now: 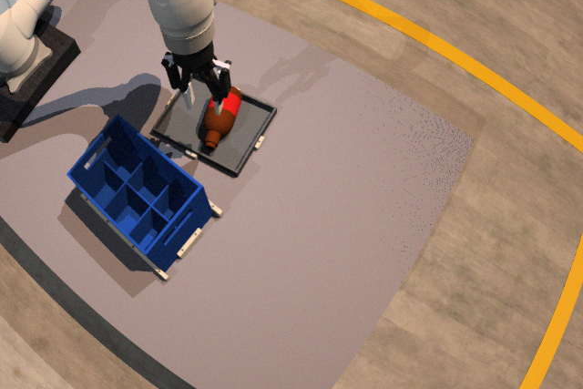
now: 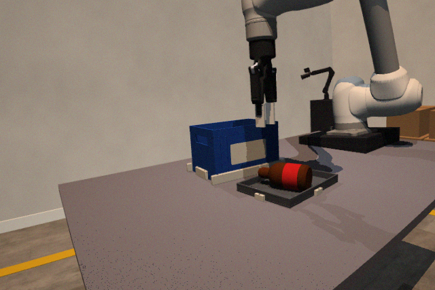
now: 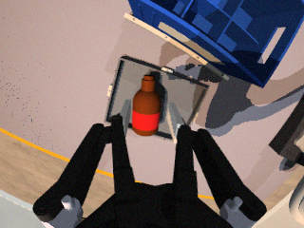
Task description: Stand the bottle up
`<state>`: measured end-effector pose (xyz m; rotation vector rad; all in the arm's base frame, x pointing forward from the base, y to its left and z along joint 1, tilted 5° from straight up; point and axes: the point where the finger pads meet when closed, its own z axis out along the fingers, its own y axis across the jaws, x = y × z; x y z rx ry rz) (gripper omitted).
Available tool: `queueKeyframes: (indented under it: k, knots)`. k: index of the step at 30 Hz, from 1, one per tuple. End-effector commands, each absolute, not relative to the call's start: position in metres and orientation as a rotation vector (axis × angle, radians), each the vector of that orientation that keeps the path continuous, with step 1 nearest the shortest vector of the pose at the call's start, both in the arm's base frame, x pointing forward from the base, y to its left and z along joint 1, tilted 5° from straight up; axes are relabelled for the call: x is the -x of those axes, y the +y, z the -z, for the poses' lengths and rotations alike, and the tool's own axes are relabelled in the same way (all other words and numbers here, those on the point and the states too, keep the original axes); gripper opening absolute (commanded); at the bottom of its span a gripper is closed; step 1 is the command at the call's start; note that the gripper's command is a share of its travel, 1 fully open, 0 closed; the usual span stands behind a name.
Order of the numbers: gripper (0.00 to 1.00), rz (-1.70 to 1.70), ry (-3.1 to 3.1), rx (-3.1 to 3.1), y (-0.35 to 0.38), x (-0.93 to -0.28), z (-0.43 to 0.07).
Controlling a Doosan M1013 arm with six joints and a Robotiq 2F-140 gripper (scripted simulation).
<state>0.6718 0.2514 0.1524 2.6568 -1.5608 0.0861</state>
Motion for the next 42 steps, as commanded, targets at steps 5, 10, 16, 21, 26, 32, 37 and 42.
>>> queueKeyframes:
  k: [5,10,16,21,26,32,37,42]
  knots:
    - [0.44,-0.086,-1.561,-2.657,0.251,-0.672,-0.153]
    - [0.44,-0.086,-1.561,-2.657,0.251,-0.672,-0.151]
    - [0.44,-0.086,-1.561,-2.657,0.251,-0.672,-0.146]
    - [0.44,-0.086,-1.561,-2.657,0.25,-0.672,-0.14]
    - [0.44,-0.086,-1.561,-2.657,0.249,-0.672,-0.128]
    - [0.44,-0.086,-1.561,-2.657,0.248,-0.673,-0.108]
    - [0.44,-0.086,-1.561,-2.657,0.247,-0.673,-0.097]
    - [0.44,-0.086,-1.561,-2.657,0.246,-0.673,-0.079]
